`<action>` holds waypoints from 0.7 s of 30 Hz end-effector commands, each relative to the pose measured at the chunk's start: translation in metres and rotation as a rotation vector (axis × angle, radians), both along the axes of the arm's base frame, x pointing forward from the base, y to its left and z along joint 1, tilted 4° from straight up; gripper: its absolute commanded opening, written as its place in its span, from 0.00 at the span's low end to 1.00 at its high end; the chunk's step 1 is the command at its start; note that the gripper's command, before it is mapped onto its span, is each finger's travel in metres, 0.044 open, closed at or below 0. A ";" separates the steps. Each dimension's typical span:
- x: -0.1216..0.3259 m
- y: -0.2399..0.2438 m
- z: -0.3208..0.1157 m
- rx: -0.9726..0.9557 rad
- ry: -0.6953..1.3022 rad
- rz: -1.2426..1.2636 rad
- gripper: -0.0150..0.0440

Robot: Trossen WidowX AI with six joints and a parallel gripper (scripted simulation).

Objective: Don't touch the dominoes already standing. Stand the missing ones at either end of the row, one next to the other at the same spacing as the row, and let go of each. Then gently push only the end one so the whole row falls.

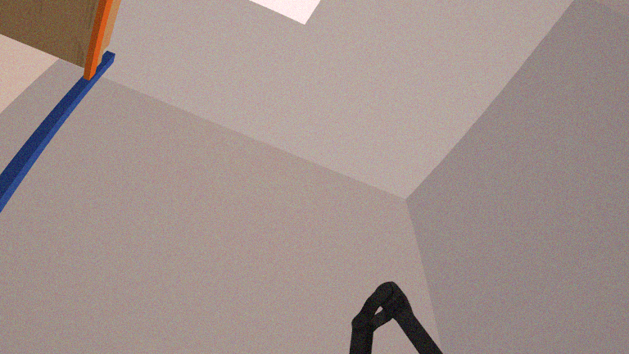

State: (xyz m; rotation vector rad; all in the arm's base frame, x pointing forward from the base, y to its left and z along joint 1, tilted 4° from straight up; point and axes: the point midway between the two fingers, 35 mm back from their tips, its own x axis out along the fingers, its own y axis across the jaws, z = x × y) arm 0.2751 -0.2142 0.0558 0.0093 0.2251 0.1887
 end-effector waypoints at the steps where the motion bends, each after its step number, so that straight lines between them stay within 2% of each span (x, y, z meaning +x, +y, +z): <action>1: -0.012 0.008 0.001 0.003 -0.056 0.026 0.44; 11: -0.041 0.031 0.012 -0.042 -0.192 0.107 0.44; 21: -0.043 0.033 0.013 -0.045 -0.200 0.113 0.44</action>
